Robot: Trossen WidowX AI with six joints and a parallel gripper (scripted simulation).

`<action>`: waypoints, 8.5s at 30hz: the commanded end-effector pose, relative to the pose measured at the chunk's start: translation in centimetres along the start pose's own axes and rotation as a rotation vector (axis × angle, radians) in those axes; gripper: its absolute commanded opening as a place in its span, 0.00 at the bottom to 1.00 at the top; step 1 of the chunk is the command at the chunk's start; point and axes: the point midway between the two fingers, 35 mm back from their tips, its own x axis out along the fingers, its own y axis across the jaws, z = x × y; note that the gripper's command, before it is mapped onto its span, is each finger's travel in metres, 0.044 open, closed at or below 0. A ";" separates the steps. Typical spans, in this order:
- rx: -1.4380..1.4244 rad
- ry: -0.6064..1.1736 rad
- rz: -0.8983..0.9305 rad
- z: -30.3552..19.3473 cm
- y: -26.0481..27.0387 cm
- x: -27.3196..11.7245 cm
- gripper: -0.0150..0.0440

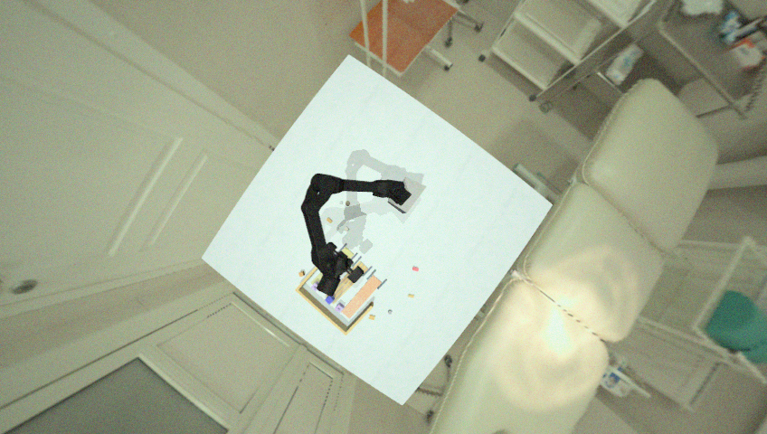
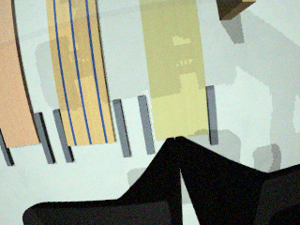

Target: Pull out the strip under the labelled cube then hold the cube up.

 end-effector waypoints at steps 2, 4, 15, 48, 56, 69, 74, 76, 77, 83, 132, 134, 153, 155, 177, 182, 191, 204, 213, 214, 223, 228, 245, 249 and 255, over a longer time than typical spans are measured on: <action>0.037 0.125 -0.022 0.0 -1.4 1.1 0.25; 0.037 0.125 -0.022 0.0 -1.4 1.1 0.25; 0.037 0.125 -0.021 0.0 -1.4 2.3 0.25; 0.037 0.124 -0.024 -0.5 -1.6 7.7 0.25; 0.037 0.124 -0.025 -0.5 -1.6 8.1 0.25; 0.037 0.124 -0.025 -0.5 -1.6 8.1 0.25; 0.037 0.124 -0.025 -0.5 -1.6 8.1 0.25; 0.037 0.124 -0.025 -0.5 -1.6 8.1 0.25; 0.037 0.124 -0.025 -0.5 -1.6 8.1 0.25; 0.037 0.124 -0.025 -0.5 -1.6 8.2 0.25; 0.036 0.126 -0.025 -4.3 -1.5 8.1 0.25; 0.035 0.126 -0.025 -4.6 -1.5 8.0 0.25; 0.034 0.127 -0.025 -7.5 -1.4 7.7 0.25; 0.034 0.127 -0.025 -7.8 -1.4 7.7 0.25; 0.033 0.128 -0.025 -11.0 -1.4 7.3 0.25; 0.033 0.129 -0.025 -11.7 -1.4 7.2 0.25; 0.032 0.129 -0.025 -13.1 -1.4 7.0 0.25; 0.032 0.130 -0.025 -15.1 -1.3 6.8 0.25; 0.031 0.130 -0.025 -16.4 -1.3 6.6 0.25; 0.031 0.130 -0.025 -16.5 -1.3 6.6 0.25; 0.031 0.131 -0.025 -17.8 -1.3 6.4 0.25; 0.031 0.131 -0.025 -18.5 -1.3 6.4 0.25; 0.031 0.131 -0.025 -18.6 -1.3 6.3 0.25; 0.022 0.117 -0.021 -17.7 -1.2 5.3 0.25; 0.031 0.131 -0.023 -17.2 -1.1 2.0 0.25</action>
